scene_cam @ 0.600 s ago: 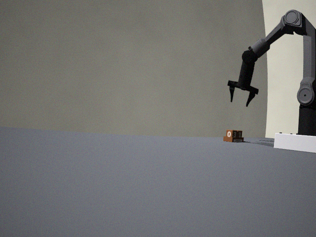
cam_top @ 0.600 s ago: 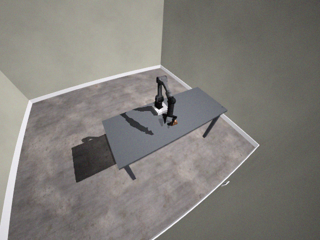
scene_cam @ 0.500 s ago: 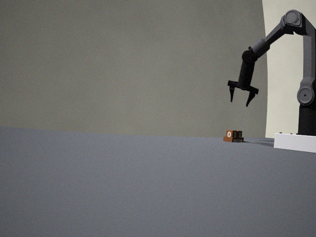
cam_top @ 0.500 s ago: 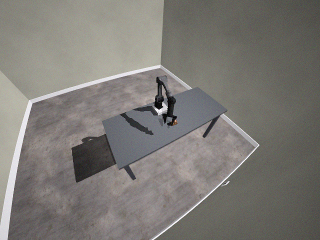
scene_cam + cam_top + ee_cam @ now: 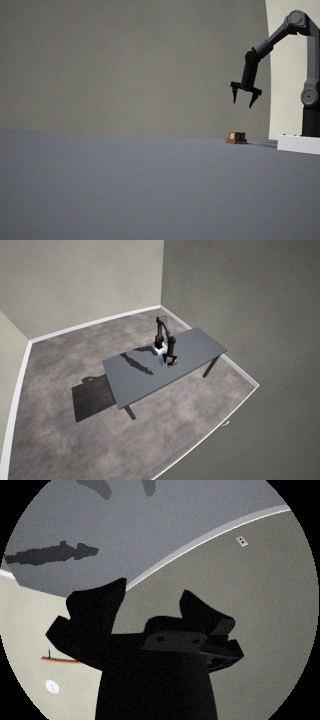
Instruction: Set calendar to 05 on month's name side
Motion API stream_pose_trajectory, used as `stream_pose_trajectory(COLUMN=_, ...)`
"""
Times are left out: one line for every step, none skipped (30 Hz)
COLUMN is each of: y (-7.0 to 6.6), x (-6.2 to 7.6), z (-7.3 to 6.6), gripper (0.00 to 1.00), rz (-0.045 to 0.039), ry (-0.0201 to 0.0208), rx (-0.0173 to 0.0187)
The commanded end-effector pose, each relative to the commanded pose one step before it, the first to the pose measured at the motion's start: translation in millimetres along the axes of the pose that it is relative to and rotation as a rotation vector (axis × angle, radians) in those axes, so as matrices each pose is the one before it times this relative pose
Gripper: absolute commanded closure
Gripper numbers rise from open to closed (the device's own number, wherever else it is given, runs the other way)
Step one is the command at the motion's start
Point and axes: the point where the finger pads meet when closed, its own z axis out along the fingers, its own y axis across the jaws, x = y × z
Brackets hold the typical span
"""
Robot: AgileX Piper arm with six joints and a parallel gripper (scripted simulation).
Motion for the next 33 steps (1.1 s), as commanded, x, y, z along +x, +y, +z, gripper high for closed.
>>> stream_pose_trajectory(y=-1.50, x=-1.53, z=-1.28, gripper=0.00, rz=0.01754, ry=-0.00707, rx=-0.00258)
stream_pose_trajectory(y=-0.98, x=-4.74, z=-1.16, gripper=0.00, rz=0.03003, ry=-0.01741, rx=-0.01021)
stream_pose_trajectory(y=-1.58, x=-7.88, z=-2.67, gripper=0.00, rz=0.04926, ry=-0.02815, rx=-0.01612)
stream_pose_trajectory(y=-1.70, x=-11.61, z=-4.18, gripper=0.00, rz=0.06597, ry=-0.03949, rx=-0.02310)
stream_pose_trajectory(y=-0.97, x=-15.05, z=-5.25, gripper=0.00, rz=0.07479, ry=-0.04830, rx=-0.03003)
stream_pose_trajectory(y=0.01, x=-0.51, z=-0.16, gripper=0.00, rz=0.00235, ry=-0.00158, rx=-0.00102)
stream_pose_trajectory(y=0.63, x=-18.95, z=-6.40, gripper=0.00, rz=0.08136, ry=-0.05720, rx=-0.03891)
stream_pose_trajectory(y=2.32, x=-16.70, z=-5.33, gripper=0.00, rz=0.06310, ry=-0.04776, rx=-0.03585)
stream_pose_trajectory(y=0.97, x=-4.38, z=-1.28, gripper=0.00, rz=0.01547, ry=-0.01217, rx=-0.00971)
stream_pose_trajectory(y=5.39, x=-21.30, z=-6.63, gripper=0.00, rz=0.06997, ry=-0.05745, rx=-0.04936)
stream_pose_trajectory(y=6.88, x=-18.91, z=-5.58, gripper=0.00, rz=0.05586, ry=-0.04863, rx=-0.04725)
stream_pose_trajectory(y=0.28, x=-0.61, z=-0.16, gripper=0.00, rz=0.00173, ry=-0.00154, rx=-0.00159)
stream_pose_trajectory(y=7.50, x=-16.06, z=-4.51, gripper=0.00, rz=0.04354, ry=-0.03962, rx=-0.04330)
stream_pose_trajectory(y=6.43, x=-11.60, z=-3.08, gripper=0.00, rz=0.02960, ry=-0.02771, rx=-0.03333)
stream_pose_trajectory(y=0.00, x=0.00, z=0.00, gripper=0.00, rz=0.00000, ry=0.00000, rx=0.00000)
stream_pose_trajectory(y=0.00, x=0.00, z=0.00, gripper=0.00, rz=0.00000, ry=0.00000, rx=0.00000)
stream_pose_trajectory(y=4.31, x=-6.95, z=-1.74, gripper=0.00, rz=0.01708, ry=-0.01625, rx=-0.02092)
stream_pose_trajectory(y=1.94, x=-2.95, z=-0.71, gripper=0.00, rz=0.00711, ry=-0.00681, rx=-0.00911)
stream_pose_trajectory(y=0.02, x=-0.54, z=-0.84, gripper=0.00, rz=0.00116, ry=-0.00199, rx=0.00218)
stream_pose_trajectory(y=0.44, x=0.74, z=0.26, gripper=0.00, rz=-0.00048, ry=0.00163, rx=-0.00091)
stream_pose_trajectory(y=0.11, x=0.38, z=0.26, gripper=0.00, rz=-0.00114, ry=0.00124, rx=-0.00072)
stream_pose_trajectory(y=0.03, x=-0.13, z=0.02, gripper=0.00, rz=0.00016, ry=-0.00038, rx=-0.00017)
stream_pose_trajectory(y=0.04, x=-0.15, z=0.00, gripper=0.00, rz=0.00050, ry=-0.00051, rx=-0.00013)
stream_pose_trajectory(y=0.00, x=-0.02, z=0.00, gripper=0.00, rz=0.00012, ry=-0.00007, rx=-0.00002)
stream_pose_trajectory(y=0.00, x=0.00, z=0.00, gripper=0.00, rz=0.00000, ry=0.00000, rx=0.00000)
stream_pose_trajectory(y=0.00, x=0.00, z=0.00, gripper=0.00, rz=0.00000, ry=0.00000, rx=0.00000)
stream_pose_trajectory(y=0.00, x=0.00, z=0.00, gripper=0.00, rz=0.00000, ry=0.00000, rx=0.00000)
stream_pose_trajectory(y=0.00, x=0.00, z=0.00, gripper=0.00, rz=0.00000, ry=0.00000, rx=0.00000)
stream_pose_trajectory(y=0.12, x=0.03, z=1.38, gripper=0.00, rz=0.00003, ry=0.00041, rx=-0.00165)
stream_pose_trajectory(y=-0.09, x=0.02, z=4.79, gripper=0.00, rz=0.00025, ry=0.00100, rx=-0.00374)
stream_pose_trajectory(y=-0.35, x=0.01, z=8.36, gripper=0.00, rz=0.00053, ry=0.00094, rx=-0.00315)
stream_pose_trajectory(y=0.00, x=0.00, z=0.00, gripper=0.00, rz=0.00000, ry=0.00000, rx=0.00000)
stream_pose_trajectory(y=0.00, x=0.00, z=0.00, gripper=0.00, rz=0.00000, ry=0.00000, rx=0.00000)
